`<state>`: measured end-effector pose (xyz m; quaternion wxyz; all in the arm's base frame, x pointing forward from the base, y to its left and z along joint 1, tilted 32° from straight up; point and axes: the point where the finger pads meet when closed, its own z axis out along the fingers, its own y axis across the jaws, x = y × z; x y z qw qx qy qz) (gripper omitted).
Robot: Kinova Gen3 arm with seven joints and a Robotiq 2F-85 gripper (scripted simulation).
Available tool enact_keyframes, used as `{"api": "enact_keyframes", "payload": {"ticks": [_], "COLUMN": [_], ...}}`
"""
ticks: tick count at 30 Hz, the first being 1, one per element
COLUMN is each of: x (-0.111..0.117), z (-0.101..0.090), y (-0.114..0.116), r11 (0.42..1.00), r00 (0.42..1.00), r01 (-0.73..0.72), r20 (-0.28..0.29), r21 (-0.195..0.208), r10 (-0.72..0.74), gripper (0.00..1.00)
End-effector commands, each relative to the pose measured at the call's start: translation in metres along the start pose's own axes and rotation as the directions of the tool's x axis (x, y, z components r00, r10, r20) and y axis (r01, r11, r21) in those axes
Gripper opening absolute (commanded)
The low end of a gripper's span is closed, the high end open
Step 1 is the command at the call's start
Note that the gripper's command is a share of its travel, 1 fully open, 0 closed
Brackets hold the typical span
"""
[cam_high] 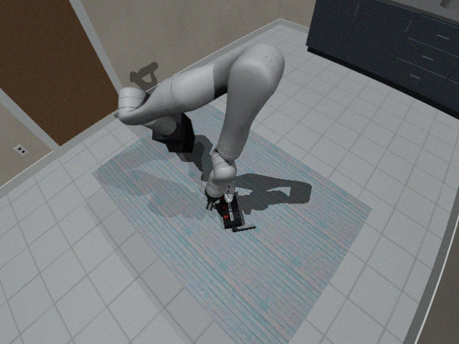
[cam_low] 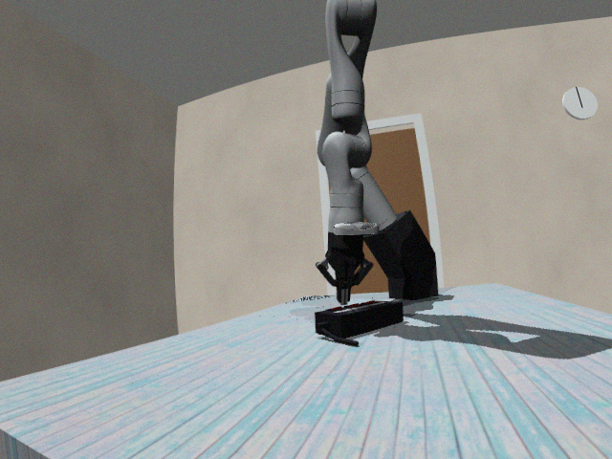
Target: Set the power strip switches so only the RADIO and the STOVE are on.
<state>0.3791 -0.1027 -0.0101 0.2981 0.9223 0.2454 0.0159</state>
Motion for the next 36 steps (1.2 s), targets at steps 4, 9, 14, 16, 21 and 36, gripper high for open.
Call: {"api": "enact_keyframes", "payload": {"ticks": [4,9,14,16,21,36], "x": [-0.0011,-0.0005,-0.0005,-0.0005,-0.0003,-0.0003], "z": [0.0089,0.0153,0.0153,0.0153,0.0182,0.0187], "y": [-0.0003,-0.0010,-0.0010,-0.0010,-0.0014,-0.0014], "r11": [1.000,1.000,1.000,1.000,1.000,1.000], "r00": [1.000,1.000,1.000,1.000,1.000,1.000], "r01": [0.002,0.002,0.002,0.002,0.002,0.002], "r20": [0.006,0.007,0.007,0.007,0.007,0.007], "r21": [-0.001,0.001,0.001,0.001,0.002,0.002], "r10": [-0.002,-0.002,-0.002,-0.002,-0.002,-0.002], "gripper": [0.00,0.00,0.00,0.00,0.00,0.00]}}
